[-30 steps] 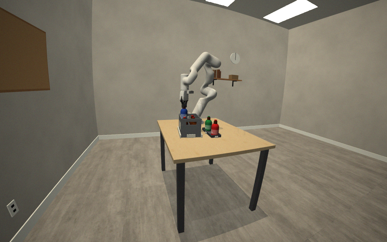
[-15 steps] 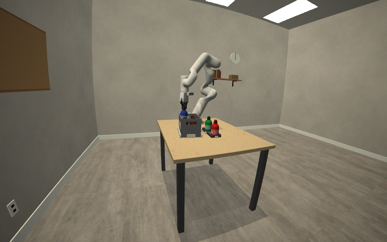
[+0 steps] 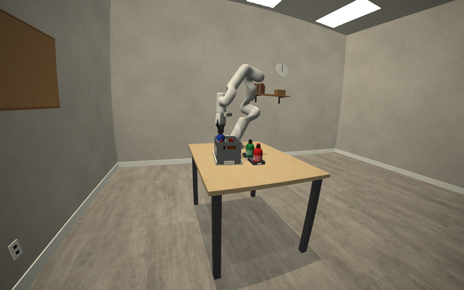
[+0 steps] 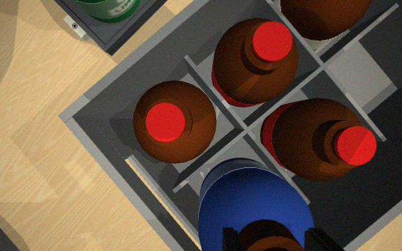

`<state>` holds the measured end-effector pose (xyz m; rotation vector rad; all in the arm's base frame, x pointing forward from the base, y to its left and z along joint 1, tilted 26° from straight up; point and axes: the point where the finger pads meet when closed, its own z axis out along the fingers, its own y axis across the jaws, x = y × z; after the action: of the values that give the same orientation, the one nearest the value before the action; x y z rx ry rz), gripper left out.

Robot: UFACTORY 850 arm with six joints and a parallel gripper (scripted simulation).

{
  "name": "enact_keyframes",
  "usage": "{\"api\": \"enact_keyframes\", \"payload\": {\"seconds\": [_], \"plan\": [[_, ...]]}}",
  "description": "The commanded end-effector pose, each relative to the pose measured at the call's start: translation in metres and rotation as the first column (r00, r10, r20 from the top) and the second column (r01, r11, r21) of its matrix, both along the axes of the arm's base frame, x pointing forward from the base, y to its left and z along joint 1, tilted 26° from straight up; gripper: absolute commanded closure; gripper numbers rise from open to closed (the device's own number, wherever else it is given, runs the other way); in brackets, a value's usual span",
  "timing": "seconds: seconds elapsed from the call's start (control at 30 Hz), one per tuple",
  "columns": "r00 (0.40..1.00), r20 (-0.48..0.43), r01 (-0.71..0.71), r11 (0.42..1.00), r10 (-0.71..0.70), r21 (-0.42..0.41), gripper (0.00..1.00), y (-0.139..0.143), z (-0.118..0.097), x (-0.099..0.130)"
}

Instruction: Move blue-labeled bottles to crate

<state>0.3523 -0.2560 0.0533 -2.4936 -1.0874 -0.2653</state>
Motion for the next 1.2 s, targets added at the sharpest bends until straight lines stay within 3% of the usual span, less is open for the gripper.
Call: {"api": "enact_keyframes", "payload": {"seconds": [0.0,1.17], "plan": [[1.000,0.001,0.000,1.000,0.000,-0.001,1.00,0.001,-0.004,0.001],[1.000,0.001,0.000,1.000,0.000,-0.001,1.00,0.014,-0.031,0.001]]}}
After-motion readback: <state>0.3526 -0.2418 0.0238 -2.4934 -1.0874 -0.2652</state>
